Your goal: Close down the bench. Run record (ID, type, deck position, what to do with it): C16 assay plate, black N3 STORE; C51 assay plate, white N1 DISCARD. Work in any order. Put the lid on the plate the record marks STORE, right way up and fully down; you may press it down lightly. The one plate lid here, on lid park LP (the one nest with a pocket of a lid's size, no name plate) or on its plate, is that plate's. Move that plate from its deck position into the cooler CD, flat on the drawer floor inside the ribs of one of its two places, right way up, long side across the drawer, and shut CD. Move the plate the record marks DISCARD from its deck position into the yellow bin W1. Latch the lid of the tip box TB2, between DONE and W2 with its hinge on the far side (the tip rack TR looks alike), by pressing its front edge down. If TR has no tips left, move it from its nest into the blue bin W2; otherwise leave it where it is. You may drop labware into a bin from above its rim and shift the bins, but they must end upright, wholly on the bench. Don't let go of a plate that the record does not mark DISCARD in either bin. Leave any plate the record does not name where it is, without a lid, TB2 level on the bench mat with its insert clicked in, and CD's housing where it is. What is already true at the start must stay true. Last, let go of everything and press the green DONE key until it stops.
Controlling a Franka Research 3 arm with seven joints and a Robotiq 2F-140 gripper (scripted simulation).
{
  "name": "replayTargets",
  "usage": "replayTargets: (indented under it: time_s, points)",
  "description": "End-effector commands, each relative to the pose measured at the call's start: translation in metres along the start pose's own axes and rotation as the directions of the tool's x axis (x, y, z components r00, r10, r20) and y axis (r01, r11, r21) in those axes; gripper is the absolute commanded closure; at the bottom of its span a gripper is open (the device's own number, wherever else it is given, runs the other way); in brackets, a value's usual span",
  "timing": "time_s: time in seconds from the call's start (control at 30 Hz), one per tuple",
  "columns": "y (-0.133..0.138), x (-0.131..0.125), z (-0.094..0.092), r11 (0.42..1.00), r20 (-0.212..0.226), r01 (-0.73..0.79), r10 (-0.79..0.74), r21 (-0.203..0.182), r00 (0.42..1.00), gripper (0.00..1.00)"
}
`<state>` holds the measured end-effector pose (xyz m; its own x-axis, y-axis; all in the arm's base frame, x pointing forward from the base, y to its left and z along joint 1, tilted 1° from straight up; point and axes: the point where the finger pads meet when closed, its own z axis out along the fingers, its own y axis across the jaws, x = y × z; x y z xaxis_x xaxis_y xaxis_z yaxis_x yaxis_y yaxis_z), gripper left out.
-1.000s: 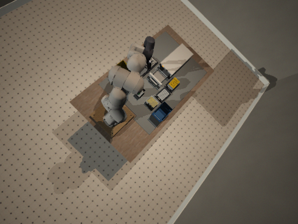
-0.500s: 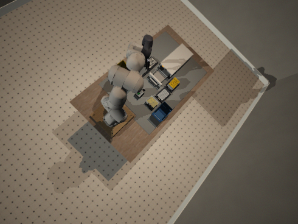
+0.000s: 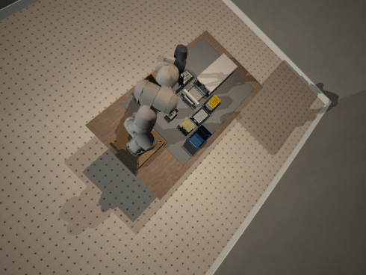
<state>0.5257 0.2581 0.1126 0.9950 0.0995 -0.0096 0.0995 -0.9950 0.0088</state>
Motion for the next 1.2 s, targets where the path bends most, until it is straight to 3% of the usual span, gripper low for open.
replayTargets:
  time_s: [0.0,1.17]
  points:
    - [-0.001,0.001,0.006,1.0,-0.004,-0.007,0.007,0.0,1.0,0.34]
    - [-0.001,0.001,0.047,1.0,-0.004,-0.007,0.007,0.0,1.0,0.34]
